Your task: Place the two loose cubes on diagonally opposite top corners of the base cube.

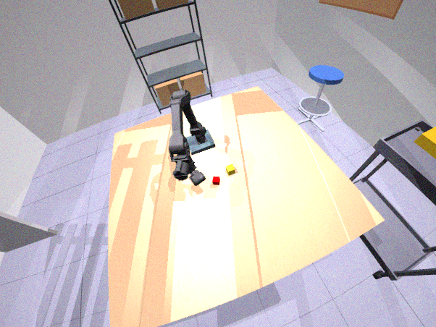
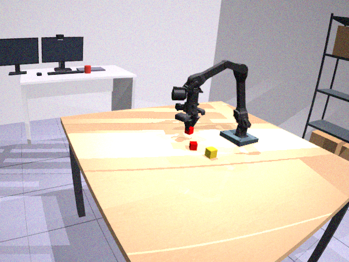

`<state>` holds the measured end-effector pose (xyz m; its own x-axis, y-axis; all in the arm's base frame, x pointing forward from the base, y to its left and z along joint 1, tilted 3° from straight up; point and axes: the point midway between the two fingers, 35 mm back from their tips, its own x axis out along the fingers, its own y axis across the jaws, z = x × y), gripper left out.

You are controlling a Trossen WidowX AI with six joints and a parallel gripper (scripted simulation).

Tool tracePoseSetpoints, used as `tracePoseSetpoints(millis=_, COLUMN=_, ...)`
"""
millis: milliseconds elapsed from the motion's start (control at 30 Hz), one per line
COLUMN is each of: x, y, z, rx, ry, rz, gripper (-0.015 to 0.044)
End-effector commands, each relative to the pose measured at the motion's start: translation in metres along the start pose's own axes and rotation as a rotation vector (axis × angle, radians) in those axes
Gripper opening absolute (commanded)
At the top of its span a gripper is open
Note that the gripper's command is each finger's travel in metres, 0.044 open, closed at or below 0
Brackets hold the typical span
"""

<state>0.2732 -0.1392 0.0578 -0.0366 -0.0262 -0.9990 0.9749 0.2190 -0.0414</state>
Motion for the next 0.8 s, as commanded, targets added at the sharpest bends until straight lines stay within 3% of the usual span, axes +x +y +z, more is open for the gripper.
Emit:
tracePoseSetpoints(millis=0, x=-0.018, y=0.002, z=0.002, rx=0.003, ry=-0.012, rz=0.01, gripper=0.0105)
tracePoseSetpoints(millis=567, x=-0.072, y=-0.001, z=-0.002, rx=0.003, ry=-0.012, rz=0.01, gripper=0.0105)
tracePoseSetpoints(millis=767, x=-0.074, y=0.0, z=-0.004, rx=-0.017, ry=-0.012, rz=0.01, gripper=0.0105)
